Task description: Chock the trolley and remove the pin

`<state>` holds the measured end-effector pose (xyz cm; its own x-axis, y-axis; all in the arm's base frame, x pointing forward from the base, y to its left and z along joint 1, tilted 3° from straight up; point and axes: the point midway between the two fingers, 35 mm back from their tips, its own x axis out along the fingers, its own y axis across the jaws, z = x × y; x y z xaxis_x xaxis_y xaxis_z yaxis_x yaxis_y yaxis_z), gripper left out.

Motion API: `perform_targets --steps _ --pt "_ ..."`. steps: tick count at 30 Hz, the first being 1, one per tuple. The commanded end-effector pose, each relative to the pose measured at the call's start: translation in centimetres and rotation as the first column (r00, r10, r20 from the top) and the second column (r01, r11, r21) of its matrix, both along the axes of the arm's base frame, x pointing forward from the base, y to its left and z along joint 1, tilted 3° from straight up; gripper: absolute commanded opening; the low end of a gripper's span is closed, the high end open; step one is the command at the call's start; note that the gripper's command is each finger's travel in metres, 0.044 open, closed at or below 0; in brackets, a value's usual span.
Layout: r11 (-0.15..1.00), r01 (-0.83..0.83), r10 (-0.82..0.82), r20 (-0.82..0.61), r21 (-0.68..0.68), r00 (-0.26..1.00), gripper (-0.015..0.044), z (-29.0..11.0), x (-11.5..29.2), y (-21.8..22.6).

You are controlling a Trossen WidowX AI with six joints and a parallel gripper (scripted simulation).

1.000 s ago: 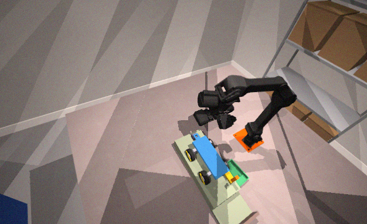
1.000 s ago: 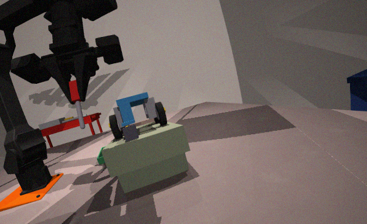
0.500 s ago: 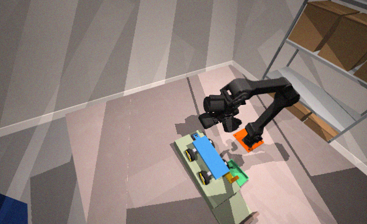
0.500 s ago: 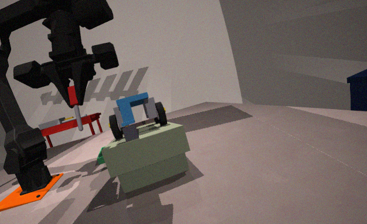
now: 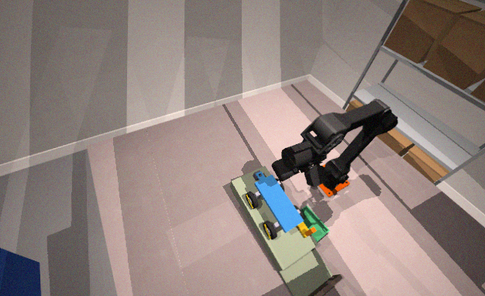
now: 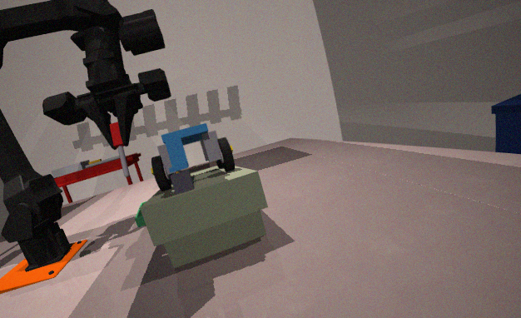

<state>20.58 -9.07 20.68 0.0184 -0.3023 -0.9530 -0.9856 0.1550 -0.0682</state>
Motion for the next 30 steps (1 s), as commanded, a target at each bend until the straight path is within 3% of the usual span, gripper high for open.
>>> perform_targets --steps 1,30 --pt "1.000 0.001 -0.001 -0.005 -0.003 1.000 0.0000 -0.2 0.1 1.1" --pt "1.000 0.001 -0.001 -0.004 0.005 1.000 0.0000 -2.1 1.7 11.0"
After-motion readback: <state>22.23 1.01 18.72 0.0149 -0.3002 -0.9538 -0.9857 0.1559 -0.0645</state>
